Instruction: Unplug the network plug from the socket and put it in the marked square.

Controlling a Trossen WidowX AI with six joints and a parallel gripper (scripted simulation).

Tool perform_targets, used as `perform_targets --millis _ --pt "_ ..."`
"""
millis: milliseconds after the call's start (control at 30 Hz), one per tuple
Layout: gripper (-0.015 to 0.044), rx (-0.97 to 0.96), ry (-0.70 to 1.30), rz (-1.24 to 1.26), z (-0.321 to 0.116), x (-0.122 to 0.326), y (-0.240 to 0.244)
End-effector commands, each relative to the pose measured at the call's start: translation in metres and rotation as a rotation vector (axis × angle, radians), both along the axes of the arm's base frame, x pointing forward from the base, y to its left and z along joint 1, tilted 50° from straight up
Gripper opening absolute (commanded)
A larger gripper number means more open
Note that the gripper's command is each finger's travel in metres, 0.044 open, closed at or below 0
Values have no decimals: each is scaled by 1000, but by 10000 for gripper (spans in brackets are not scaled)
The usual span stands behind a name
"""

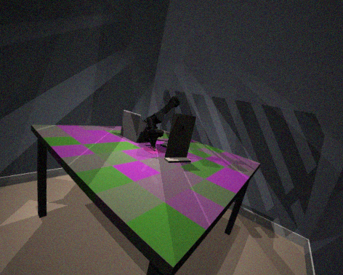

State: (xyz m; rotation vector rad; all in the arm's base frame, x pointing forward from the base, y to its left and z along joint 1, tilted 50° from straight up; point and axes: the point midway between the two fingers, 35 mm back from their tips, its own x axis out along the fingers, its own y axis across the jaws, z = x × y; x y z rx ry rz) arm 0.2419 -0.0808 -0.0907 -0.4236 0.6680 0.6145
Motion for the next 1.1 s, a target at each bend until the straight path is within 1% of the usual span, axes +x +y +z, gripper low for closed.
perform_targets --millis 0,433,633,1067 --pt "0 0 4 -3 -1 0 2" --pt "0 1 1 -1 -2 1 3" --pt "156 1 1 -1 -2 1 3" --pt "156 -1 3 -1 3 -4 -1"
